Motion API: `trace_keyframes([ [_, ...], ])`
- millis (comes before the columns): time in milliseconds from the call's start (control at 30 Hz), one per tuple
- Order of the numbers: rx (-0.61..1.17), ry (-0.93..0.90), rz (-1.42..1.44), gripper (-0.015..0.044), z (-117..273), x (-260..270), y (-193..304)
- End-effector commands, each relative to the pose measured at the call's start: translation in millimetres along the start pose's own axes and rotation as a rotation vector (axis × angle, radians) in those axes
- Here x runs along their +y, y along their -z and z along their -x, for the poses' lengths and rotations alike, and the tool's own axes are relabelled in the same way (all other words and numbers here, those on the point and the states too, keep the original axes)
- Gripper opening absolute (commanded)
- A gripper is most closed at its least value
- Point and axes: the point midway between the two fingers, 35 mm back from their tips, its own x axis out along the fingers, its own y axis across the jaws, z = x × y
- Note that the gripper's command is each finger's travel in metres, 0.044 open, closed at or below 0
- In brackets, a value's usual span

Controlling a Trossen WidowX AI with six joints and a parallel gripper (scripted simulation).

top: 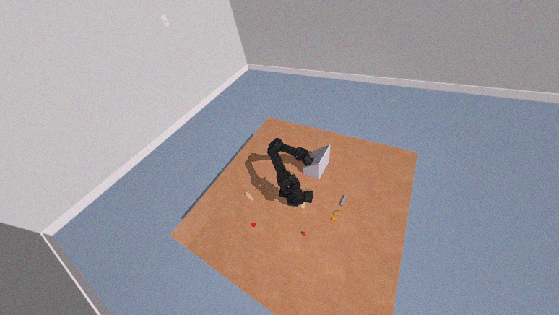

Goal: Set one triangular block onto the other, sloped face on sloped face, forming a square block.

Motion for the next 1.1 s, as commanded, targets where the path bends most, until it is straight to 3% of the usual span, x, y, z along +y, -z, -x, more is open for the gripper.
trace_keyframes([
  [0,0.005,0.005,0.006,0.0,-14.8,-1.6,6.0],
  [733,0.007,0.009,0.006,0.0,-81.8,-0.4,36.7],
  [1067,-0.001,0.011,0.003,0.0,-83.4,0.3,37.3],
])
